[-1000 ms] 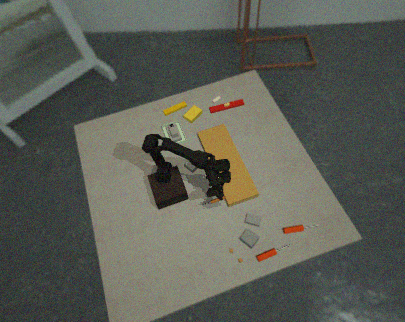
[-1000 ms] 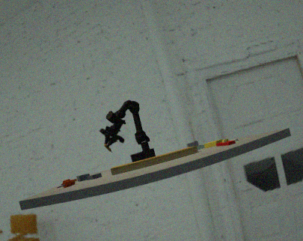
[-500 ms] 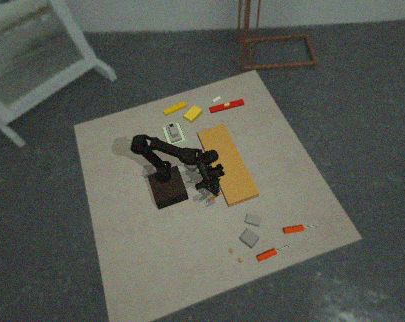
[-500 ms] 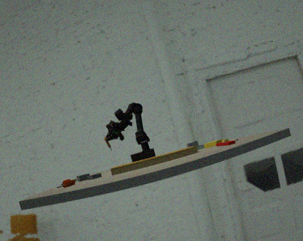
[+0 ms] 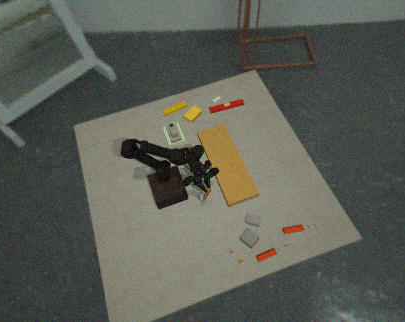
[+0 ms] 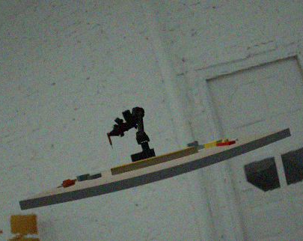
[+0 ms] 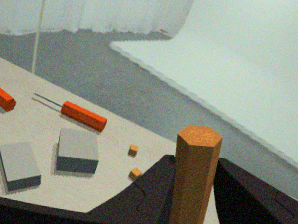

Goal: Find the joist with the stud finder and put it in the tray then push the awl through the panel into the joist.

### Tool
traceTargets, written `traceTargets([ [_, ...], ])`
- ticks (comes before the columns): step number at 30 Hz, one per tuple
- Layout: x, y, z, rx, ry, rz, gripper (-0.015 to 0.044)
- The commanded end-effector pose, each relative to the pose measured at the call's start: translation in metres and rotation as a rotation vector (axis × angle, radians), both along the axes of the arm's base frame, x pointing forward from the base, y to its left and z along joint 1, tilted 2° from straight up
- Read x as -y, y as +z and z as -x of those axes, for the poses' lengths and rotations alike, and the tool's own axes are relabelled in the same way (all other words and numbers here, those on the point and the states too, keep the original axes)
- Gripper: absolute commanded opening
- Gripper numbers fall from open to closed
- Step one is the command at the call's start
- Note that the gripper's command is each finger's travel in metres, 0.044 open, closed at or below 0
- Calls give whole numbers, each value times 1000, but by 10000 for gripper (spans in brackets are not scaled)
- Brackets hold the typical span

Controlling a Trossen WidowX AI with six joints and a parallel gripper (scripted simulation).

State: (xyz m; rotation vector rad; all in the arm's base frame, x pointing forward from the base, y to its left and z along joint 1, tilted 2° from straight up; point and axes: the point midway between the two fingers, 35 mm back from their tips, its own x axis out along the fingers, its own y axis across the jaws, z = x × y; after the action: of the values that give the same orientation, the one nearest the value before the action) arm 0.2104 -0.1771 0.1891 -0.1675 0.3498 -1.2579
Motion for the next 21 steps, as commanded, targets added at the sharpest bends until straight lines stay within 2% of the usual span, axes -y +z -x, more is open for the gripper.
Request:
traceTargets([
  [1,-4,2,14,100,-42,24,0],
  [3,-6,2,22,157,-64,36,0],
  [4,-4,1,10,82,-27,19,0],
  [21,-33,-27,-78,-35,496,-120,0],
])
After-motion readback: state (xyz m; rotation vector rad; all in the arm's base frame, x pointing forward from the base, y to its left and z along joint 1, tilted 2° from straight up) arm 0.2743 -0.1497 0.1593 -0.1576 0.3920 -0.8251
